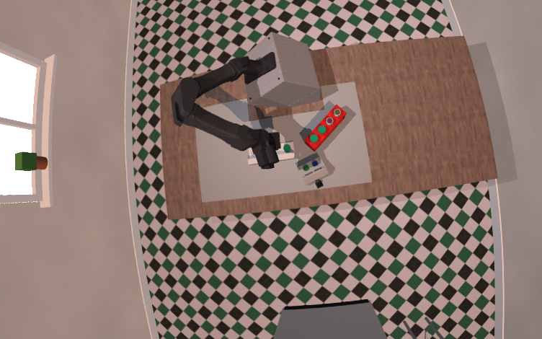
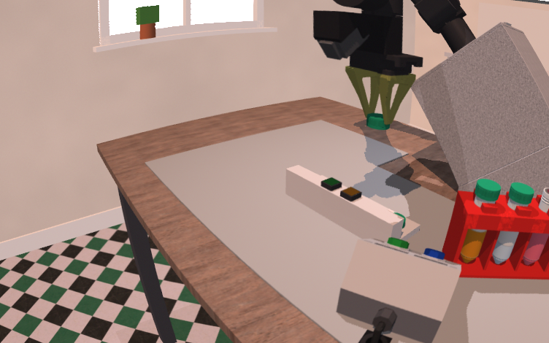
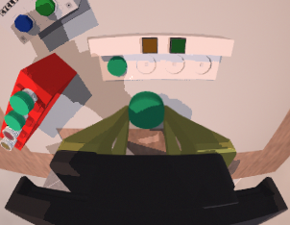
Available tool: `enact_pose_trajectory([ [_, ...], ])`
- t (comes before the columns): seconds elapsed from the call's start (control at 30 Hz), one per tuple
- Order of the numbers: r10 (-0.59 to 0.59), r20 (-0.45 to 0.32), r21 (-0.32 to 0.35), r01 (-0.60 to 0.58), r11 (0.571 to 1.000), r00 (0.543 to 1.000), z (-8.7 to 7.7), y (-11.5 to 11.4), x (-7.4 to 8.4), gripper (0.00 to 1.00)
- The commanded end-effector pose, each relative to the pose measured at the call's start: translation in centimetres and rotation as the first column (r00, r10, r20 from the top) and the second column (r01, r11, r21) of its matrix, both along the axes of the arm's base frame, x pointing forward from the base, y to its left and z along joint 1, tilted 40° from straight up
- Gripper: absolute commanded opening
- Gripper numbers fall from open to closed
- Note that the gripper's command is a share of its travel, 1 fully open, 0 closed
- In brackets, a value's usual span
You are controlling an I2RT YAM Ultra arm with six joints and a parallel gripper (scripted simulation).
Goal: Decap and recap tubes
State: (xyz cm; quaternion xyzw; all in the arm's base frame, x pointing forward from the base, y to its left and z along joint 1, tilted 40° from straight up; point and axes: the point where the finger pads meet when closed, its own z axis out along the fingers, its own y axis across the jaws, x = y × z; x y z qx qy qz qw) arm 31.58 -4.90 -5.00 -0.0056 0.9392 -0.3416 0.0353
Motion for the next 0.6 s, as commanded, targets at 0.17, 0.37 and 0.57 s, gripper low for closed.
enact_pose_trajectory([
  [0.17, 0.024, -0.006, -0.001, -0.024, 1.0, 1.0, -2.7, -2.0, 0.5, 0.0],
  [0.37, 0.024, -0.006, -0.001, -0.024, 1.0, 1.0, -4.3, -3.3, 0.6, 0.0],
  [0.57, 0.024, -0.007, -0.002, -0.024, 1.0, 1.0, -6.5, -5.3, 0.9, 0.0],
])
